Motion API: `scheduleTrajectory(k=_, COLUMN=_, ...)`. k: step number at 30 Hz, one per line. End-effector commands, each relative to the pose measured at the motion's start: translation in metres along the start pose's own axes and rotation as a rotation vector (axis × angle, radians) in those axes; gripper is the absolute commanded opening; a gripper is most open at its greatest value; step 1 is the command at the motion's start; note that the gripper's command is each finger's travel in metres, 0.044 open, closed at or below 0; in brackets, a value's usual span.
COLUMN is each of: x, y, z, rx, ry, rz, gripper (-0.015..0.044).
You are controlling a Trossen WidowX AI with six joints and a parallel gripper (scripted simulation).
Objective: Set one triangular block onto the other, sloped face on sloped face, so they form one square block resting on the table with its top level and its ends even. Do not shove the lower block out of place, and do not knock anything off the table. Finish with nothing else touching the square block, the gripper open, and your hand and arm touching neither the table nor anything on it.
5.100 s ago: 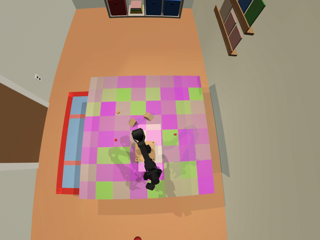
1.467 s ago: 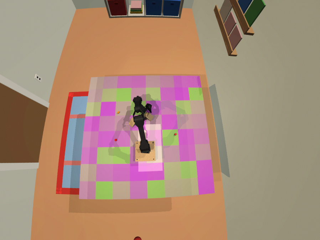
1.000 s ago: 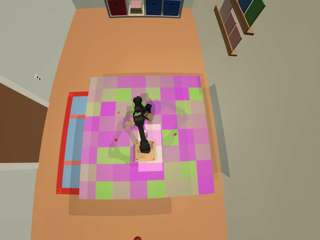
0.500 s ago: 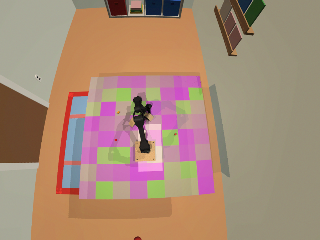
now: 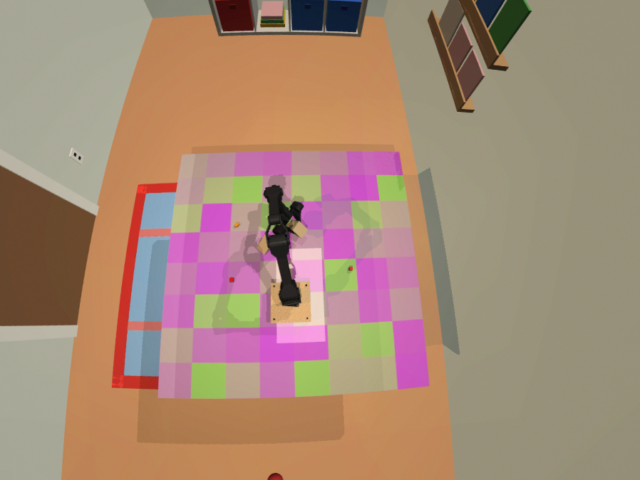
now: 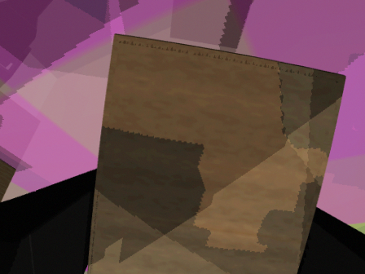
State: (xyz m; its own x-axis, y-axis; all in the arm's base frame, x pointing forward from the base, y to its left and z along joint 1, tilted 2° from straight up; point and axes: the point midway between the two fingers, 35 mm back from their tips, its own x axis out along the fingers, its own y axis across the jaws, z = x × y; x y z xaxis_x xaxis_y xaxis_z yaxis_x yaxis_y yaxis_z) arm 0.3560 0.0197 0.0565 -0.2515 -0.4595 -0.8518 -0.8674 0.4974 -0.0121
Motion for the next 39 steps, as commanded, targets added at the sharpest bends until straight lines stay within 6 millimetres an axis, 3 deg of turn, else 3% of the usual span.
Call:
scheduleTrajectory(k=1, x=-0.0206, y=-0.0002, z=-0.0147, rx=0.001, ry=-0.007, rz=-0.009, gripper=0.0000)
scheduleTrajectory(k=13, x=-0.0196, y=0.0012, z=-0.0150, rx=0.025, ry=-0.012, rz=-0.004, gripper=0.0000)
scheduleTrajectory(k=39, x=-0.0140, y=0.0025, z=-0.0214, rx=0.859, ry=-0.294, rz=0.073, gripper=0.0000)
